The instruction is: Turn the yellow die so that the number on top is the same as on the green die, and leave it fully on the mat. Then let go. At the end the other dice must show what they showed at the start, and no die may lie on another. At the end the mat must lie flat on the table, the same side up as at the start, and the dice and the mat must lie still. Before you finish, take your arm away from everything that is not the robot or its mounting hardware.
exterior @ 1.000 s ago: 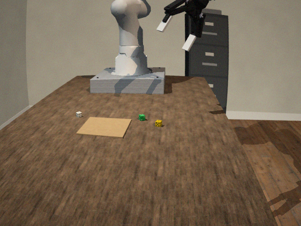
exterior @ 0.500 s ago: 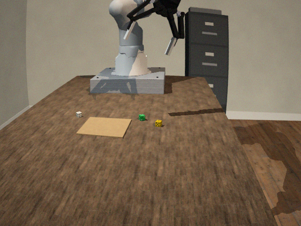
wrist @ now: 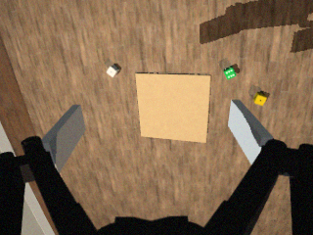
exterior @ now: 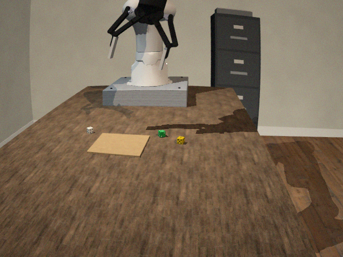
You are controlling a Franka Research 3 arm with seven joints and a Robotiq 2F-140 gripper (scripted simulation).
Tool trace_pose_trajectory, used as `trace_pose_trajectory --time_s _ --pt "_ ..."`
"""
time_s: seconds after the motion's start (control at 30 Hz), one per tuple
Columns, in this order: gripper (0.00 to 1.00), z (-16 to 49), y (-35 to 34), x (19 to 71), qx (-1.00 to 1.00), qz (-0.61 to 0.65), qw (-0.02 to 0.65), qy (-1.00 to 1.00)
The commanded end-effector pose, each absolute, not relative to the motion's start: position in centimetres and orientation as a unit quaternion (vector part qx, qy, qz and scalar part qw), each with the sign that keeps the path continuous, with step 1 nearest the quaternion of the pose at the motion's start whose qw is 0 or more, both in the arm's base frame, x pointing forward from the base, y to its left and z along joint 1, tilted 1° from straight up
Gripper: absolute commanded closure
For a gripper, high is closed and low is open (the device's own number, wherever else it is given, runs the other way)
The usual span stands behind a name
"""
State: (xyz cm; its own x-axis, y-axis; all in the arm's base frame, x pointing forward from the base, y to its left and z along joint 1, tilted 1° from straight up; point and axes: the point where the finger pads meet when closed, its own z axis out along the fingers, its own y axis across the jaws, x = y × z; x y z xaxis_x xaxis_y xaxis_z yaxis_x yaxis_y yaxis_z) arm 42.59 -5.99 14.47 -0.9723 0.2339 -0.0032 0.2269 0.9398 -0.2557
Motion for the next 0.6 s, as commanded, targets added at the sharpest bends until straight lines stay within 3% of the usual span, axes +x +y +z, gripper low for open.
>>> trace_pose_trajectory --time_s 0.0,0.57 --pt "0.0 13.8 -7.7 42.9 -0.198 0.101 0.0 -0.975" --pt "0.0 10.5 -16.4 40.1 -0.418 0.025 0.001 -0.908"
